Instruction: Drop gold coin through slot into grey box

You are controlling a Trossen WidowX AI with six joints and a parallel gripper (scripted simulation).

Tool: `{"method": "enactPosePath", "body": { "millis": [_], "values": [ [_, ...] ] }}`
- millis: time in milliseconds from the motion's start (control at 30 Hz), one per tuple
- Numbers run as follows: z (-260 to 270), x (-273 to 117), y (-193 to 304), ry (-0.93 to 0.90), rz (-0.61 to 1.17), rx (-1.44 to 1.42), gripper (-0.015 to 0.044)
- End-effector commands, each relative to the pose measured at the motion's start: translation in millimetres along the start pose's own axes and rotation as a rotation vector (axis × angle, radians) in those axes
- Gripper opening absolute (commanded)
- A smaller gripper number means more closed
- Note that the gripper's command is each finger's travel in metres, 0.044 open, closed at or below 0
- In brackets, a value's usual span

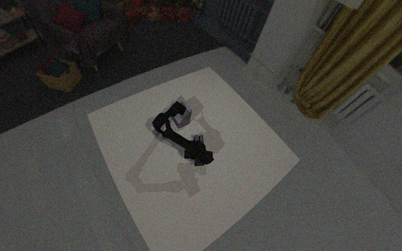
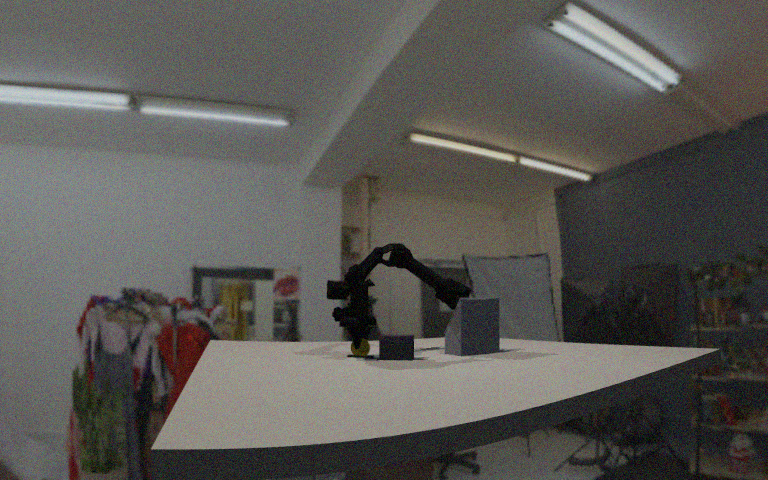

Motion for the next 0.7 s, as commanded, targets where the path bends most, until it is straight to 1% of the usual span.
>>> {"method": "enactPosePath", "body": {
  "millis": [0,267,467,667],
  "values": [
    [-0.5,9.1,2.5,0.008,0.007,-0.008,0.0161],
    [-1.2,19.4,3.4,0.010,0.006,-0.009,0.0161],
    [-1.2,19.4,3.4,0.010,0.006,-0.009,0.0003],
    [-1.2,19.4,3.4,0.010,0.006,-0.009,0.0000]
  ]
}}
Point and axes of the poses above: the point midway between the two fingers, 35 mm back from their tips, its own x axis out along the fingers, its own z axis across the jaws, y = z × x, the point moved 10 cm from there along -x, back along the fingers, and after that the axes turned 15 degrees about -x, right-handed, at the moved point
